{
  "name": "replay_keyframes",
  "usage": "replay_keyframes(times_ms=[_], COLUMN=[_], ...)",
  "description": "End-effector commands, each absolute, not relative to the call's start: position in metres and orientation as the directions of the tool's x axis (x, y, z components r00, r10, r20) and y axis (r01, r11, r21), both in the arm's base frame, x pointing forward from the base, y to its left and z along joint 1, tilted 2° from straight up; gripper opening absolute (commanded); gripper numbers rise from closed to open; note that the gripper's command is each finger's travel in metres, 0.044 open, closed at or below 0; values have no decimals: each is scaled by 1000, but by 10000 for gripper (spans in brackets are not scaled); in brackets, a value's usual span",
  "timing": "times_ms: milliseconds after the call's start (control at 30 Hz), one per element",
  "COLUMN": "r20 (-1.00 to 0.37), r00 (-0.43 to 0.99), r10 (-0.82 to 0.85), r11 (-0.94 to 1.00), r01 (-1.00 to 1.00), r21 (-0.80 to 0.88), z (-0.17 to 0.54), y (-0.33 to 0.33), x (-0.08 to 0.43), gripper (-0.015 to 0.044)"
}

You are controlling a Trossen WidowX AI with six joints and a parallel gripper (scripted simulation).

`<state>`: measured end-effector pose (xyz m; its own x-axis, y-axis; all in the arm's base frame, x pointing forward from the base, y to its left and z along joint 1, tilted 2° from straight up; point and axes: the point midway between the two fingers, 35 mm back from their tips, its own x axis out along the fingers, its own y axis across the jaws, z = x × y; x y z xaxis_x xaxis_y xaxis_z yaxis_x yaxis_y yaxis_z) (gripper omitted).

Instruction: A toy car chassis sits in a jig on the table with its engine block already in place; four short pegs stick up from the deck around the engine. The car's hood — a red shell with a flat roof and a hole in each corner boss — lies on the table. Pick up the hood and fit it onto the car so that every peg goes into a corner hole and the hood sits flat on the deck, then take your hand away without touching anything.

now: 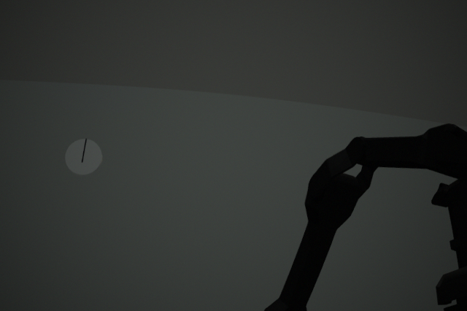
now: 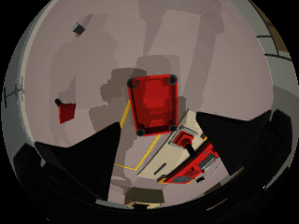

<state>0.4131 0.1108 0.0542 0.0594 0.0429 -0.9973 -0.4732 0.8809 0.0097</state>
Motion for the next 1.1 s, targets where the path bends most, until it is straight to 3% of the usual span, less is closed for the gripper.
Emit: replay_keyframes(times_ms=[0, 1067], r20=[-997, -997], r00=[61, 61], r10=[41, 41], r11=[879, 879], r01=[-477, -477], r21=[7, 7], z=[52, 32], y=[111, 112], x=[414, 415], gripper=[440, 440])
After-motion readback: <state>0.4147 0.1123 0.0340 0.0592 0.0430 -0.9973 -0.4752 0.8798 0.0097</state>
